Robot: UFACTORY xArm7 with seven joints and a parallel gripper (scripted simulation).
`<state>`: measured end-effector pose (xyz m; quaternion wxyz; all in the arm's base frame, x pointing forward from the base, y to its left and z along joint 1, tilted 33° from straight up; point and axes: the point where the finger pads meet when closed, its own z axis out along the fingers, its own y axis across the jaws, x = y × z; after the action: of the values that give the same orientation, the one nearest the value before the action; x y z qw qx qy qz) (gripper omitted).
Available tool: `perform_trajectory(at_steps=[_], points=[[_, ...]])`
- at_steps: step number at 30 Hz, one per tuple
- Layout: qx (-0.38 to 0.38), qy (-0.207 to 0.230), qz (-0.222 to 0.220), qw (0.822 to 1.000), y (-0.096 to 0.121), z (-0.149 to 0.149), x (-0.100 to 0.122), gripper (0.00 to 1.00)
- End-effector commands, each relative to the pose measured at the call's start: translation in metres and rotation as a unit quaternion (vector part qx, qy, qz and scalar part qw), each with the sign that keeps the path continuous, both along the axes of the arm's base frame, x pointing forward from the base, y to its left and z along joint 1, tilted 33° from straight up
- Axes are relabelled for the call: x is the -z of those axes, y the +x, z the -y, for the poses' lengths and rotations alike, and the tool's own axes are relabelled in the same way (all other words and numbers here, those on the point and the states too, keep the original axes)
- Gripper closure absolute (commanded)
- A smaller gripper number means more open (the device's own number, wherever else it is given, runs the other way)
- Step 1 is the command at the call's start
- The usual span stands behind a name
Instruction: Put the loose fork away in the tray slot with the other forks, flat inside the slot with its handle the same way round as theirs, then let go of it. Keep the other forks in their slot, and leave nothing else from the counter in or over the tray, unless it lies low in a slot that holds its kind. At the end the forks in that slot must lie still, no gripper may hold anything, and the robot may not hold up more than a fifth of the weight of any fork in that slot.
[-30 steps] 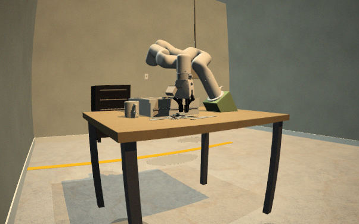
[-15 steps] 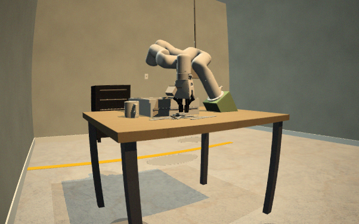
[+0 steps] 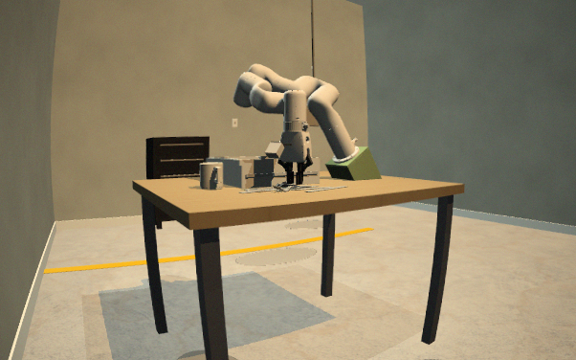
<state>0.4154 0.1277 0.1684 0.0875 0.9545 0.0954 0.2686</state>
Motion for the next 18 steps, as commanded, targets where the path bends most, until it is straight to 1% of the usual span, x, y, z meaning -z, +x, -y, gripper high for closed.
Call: perform_trajectory(at_steps=[1,11,18], points=[[-0.001,0.000,0.001,1.000,0.002,-0.001,0.001,0.70],[-0.001,0.000,0.001,1.000,0.008,0.001,0.011,0.70],[-0.001,0.000,0.001,1.000,0.009,0.001,0.013,0.70]])
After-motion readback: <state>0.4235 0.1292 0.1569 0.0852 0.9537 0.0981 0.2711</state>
